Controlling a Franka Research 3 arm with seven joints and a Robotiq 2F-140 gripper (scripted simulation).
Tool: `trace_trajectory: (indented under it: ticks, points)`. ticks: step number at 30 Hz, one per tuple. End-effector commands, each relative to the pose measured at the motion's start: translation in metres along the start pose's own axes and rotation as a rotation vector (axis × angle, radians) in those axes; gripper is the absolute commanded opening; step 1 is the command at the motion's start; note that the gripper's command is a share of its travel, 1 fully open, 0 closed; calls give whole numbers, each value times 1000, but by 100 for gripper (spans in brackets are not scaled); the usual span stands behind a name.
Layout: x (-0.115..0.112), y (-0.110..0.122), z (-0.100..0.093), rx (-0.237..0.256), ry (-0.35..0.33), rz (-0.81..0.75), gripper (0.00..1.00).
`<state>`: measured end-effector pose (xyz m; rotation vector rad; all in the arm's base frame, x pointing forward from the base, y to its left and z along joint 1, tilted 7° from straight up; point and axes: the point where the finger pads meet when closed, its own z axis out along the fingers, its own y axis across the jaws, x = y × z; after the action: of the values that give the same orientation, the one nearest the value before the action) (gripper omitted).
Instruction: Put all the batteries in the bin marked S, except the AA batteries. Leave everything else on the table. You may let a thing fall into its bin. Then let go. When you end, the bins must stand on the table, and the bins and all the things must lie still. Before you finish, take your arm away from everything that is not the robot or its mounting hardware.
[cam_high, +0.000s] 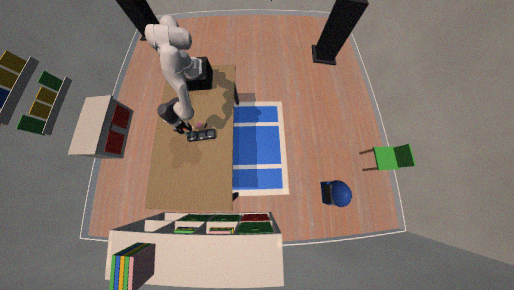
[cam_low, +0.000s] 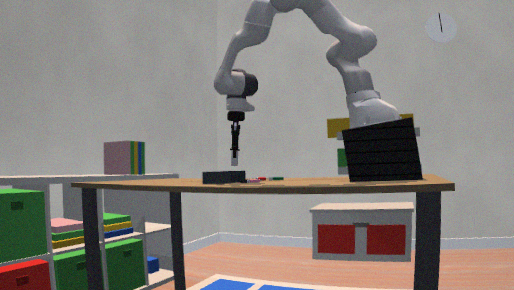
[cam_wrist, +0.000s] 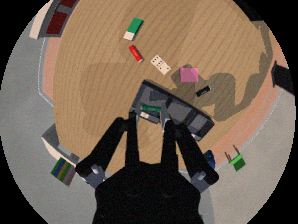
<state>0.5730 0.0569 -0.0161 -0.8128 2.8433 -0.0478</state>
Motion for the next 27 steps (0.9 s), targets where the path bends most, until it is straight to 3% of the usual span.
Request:
trace_trajectory:
  ticks: [1, 16, 27]
  points:
    - [0, 3, 1, -9, 24, 155, 25]
    - [0, 5, 1, -21, 55, 357, 25]
    - [-1, 4, 1, -21, 55, 357, 25]
